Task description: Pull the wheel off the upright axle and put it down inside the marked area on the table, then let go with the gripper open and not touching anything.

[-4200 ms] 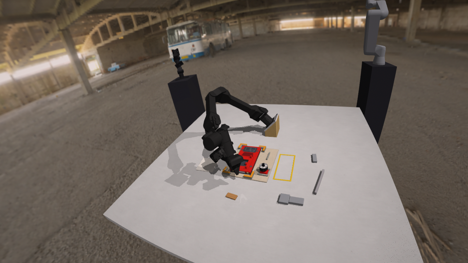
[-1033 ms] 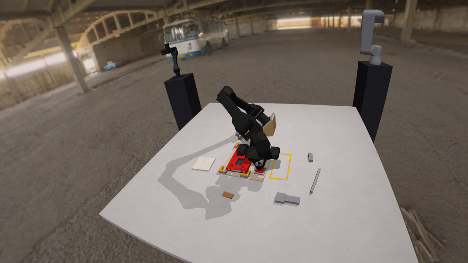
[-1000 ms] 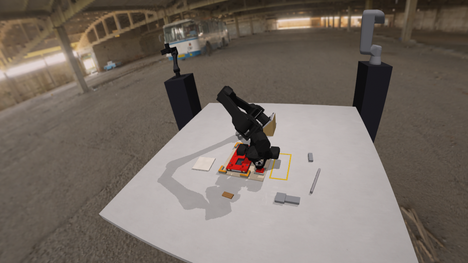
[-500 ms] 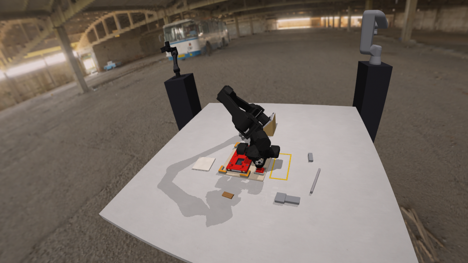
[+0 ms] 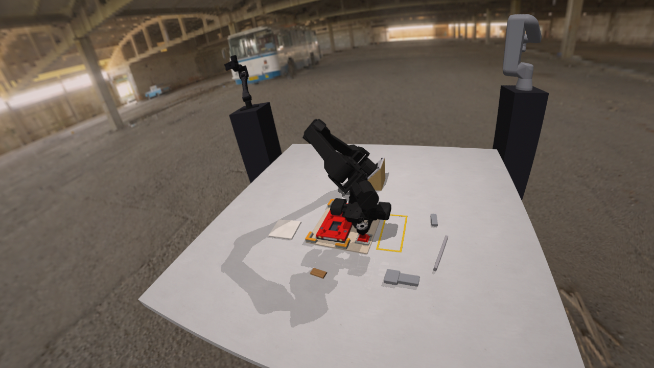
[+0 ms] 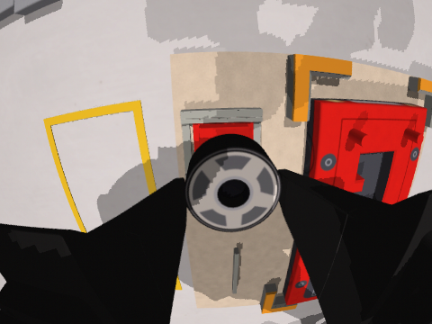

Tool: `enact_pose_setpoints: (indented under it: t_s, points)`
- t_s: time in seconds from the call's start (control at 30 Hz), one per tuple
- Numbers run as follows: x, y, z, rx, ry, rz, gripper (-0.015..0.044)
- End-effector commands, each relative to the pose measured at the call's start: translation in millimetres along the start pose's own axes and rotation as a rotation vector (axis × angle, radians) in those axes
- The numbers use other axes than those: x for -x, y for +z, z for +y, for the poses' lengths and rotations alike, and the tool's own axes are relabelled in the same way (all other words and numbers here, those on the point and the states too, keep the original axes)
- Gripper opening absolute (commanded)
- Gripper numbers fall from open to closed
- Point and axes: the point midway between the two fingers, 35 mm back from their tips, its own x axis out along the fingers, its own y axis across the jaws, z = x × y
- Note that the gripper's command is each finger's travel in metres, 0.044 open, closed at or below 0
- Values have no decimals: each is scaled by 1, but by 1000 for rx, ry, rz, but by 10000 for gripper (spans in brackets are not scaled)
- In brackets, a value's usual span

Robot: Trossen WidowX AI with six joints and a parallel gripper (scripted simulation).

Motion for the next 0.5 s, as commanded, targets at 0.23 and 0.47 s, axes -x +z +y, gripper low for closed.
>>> enact_pose_setpoints:
  t_s: [0.23, 0.47]
  points:
    - [7, 0, 0, -2, 2, -8, 0]
    - [9, 0, 0, -2, 2, -9, 0]
